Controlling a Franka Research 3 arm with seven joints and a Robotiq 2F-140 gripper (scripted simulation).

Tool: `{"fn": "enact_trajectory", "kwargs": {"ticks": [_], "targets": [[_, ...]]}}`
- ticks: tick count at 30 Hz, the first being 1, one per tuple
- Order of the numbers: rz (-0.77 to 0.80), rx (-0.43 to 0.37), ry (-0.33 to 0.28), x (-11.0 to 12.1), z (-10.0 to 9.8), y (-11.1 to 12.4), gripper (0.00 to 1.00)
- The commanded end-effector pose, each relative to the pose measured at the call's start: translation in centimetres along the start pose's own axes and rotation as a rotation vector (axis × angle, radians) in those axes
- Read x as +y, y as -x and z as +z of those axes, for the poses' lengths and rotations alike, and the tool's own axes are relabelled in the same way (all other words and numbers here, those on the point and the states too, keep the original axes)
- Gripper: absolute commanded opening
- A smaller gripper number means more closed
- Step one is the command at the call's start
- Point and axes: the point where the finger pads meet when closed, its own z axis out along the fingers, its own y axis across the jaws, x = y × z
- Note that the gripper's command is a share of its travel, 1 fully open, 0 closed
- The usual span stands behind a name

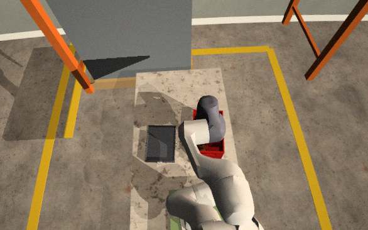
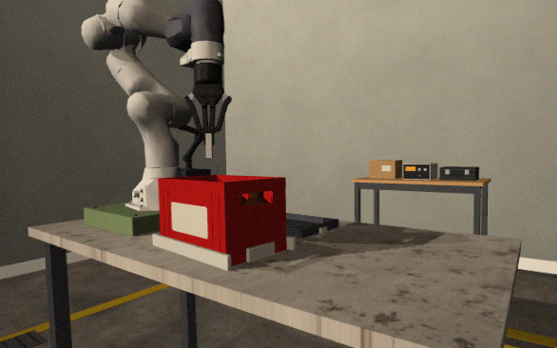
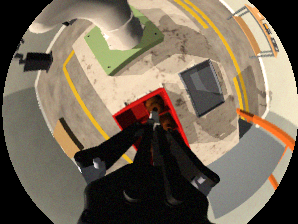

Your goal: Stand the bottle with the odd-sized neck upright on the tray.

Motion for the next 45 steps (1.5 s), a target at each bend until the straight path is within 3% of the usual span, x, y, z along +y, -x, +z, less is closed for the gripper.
{"fn": "enact_trajectory", "kwargs": {"ticks": [1, 2, 45], "targets": [[0.062, 0.003, 0.008, 0.39, -0.03, -0.26, 0.1], [0.062, 0.003, 0.008, 0.39, -0.03, -0.26, 0.44], [0.062, 0.003, 0.007, 0.39, 0.13, -0.26, 0.44]]}}
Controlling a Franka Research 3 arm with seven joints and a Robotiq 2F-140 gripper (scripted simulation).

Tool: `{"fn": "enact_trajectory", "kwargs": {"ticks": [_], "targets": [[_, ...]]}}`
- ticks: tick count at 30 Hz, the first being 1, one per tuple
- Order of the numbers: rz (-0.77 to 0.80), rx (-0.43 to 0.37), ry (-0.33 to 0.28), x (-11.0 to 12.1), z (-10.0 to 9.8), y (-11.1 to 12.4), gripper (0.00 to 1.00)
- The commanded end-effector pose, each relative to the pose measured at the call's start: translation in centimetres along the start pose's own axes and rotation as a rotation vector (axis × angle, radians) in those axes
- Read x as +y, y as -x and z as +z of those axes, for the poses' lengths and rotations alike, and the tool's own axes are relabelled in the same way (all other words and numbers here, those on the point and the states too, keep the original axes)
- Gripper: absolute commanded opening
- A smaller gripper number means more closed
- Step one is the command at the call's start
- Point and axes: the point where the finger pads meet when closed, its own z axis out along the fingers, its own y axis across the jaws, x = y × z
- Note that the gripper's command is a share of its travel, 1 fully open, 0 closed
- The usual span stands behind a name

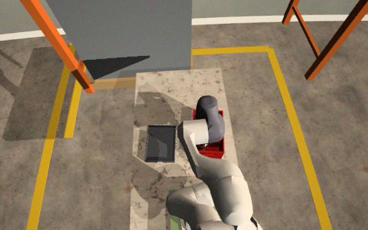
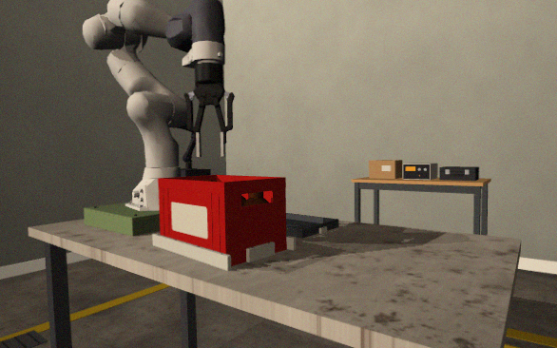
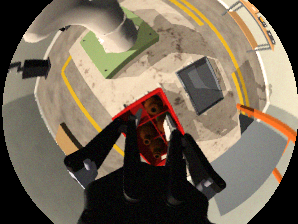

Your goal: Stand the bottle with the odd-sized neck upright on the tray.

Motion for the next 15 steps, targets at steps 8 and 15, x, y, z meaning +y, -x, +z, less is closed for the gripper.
{"fn": "enact_trajectory", "kwargs": {"ticks": [8, 15], "targets": [[0.007, 0.002, 0.0, 0.0, 0.6, 0.0, 0.44], [0.007, 0.002, 0.0, 0.0, 1.4, 0.0, 0.44]]}}
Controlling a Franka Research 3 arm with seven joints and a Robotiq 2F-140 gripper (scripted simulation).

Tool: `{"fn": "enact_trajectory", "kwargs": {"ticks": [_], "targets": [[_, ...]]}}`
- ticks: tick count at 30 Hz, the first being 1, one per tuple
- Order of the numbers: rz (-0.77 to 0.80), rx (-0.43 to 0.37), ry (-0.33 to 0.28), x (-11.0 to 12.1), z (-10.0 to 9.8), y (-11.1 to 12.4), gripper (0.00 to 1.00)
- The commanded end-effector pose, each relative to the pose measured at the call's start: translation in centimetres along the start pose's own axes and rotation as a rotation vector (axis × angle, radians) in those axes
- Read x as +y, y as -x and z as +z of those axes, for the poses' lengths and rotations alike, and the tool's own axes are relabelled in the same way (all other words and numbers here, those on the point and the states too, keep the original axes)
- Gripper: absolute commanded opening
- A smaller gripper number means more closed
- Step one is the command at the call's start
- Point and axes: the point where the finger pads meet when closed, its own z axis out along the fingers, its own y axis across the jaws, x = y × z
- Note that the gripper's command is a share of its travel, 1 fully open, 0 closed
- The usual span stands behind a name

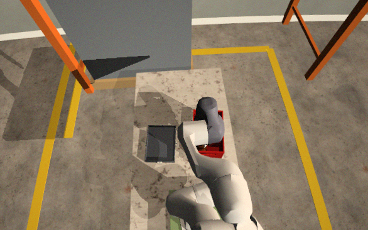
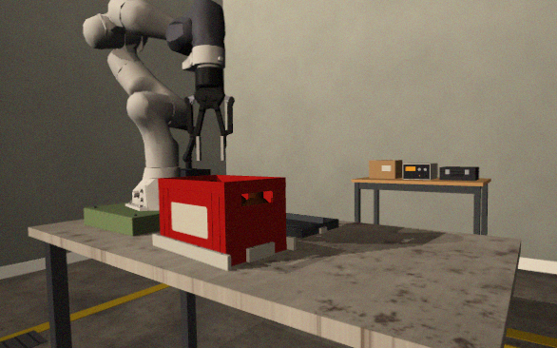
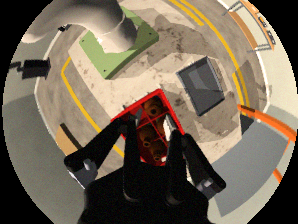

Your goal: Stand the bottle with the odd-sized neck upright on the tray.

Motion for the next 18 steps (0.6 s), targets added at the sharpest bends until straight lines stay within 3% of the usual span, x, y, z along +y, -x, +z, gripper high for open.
{"fn": "enact_trajectory", "kwargs": {"ticks": [1, 18], "targets": [[0.006, -0.004, 0.002, 0.0, 0.5, 0.2, 0.44], [0.006, -0.004, 0.002, 0.1, 2.4, 0.2, 0.44]]}}
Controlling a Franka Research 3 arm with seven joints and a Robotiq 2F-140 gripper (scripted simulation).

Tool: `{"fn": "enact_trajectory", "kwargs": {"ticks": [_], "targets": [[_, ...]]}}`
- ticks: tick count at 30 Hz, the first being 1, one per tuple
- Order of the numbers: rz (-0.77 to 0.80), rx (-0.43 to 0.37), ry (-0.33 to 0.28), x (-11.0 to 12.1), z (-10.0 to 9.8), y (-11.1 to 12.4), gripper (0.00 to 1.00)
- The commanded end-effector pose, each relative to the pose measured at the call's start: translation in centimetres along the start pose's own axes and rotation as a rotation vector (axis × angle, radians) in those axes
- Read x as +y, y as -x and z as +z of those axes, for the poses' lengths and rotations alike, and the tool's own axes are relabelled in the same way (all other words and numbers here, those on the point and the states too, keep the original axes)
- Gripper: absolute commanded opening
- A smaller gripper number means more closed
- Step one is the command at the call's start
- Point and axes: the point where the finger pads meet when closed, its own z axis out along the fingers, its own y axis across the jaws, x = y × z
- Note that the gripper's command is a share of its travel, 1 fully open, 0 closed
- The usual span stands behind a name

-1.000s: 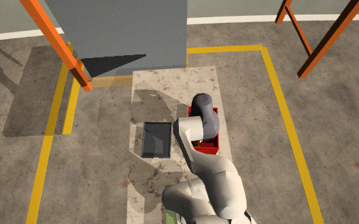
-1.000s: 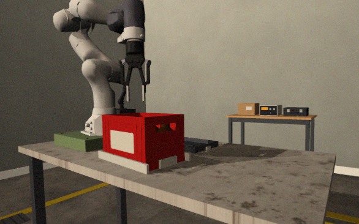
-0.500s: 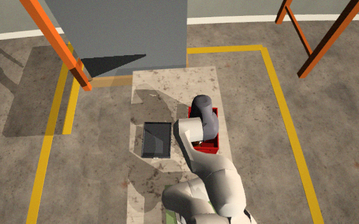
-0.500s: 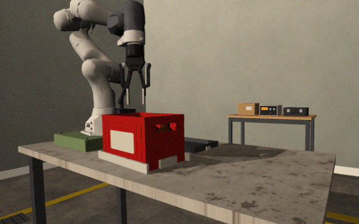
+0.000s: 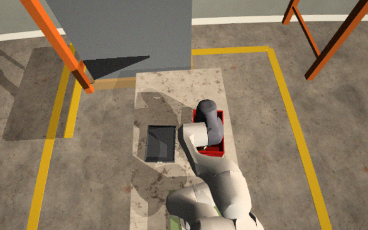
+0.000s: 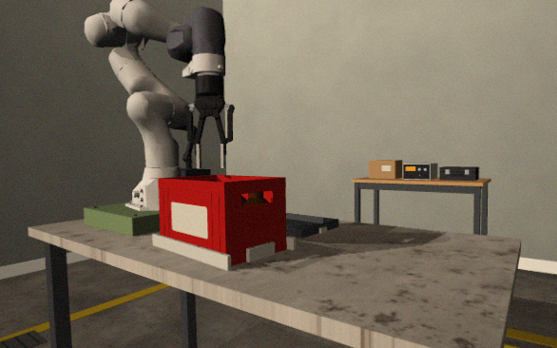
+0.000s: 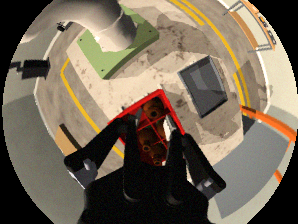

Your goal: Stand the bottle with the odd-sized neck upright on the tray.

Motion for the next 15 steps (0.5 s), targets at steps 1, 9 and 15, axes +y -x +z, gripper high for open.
{"fn": "enact_trajectory", "kwargs": {"ticks": [1, 9, 15], "targets": [[0.006, -0.007, 0.005, 0.13, 0.41, 0.29, 0.44], [0.006, -0.007, 0.005, 0.14, 0.93, 0.3, 0.44], [0.006, -0.007, 0.005, 0.14, 1.21, 0.3, 0.44]]}}
